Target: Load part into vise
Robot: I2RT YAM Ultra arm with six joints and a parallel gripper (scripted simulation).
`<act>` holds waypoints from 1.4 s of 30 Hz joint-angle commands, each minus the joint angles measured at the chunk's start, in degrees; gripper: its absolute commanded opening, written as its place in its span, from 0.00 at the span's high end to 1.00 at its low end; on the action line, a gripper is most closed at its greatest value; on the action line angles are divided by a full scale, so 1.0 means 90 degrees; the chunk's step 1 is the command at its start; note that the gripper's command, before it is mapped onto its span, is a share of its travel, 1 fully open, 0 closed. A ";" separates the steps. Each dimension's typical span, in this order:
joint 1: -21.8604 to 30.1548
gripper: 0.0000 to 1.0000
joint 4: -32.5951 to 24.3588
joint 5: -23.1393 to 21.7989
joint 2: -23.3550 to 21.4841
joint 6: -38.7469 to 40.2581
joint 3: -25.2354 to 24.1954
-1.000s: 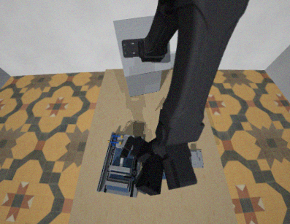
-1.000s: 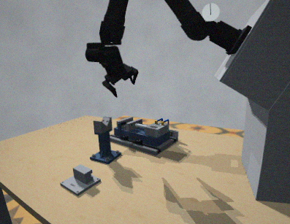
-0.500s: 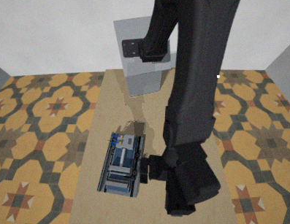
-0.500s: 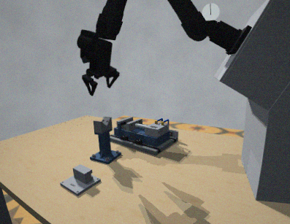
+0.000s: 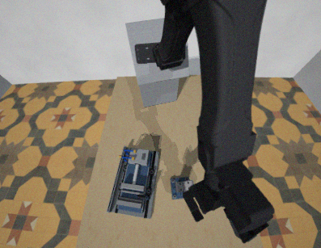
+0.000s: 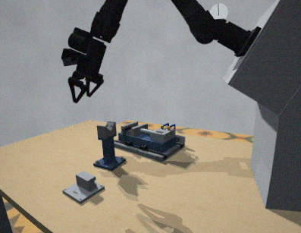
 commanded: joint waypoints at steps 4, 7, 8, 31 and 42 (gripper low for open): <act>0.0654 0.00 -0.0838 0.0549 0.0349 -0.1405 0.0485; 0.0988 0.00 -0.1145 0.0808 0.0513 -0.1893 0.0635; 0.1157 0.00 -0.1278 0.0913 0.0584 -0.2168 0.0685; 0.3243 0.00 -0.3126 0.2588 0.1604 -0.5142 0.1582; 0.3286 0.19 -0.3225 0.2654 0.1575 -0.5157 0.1653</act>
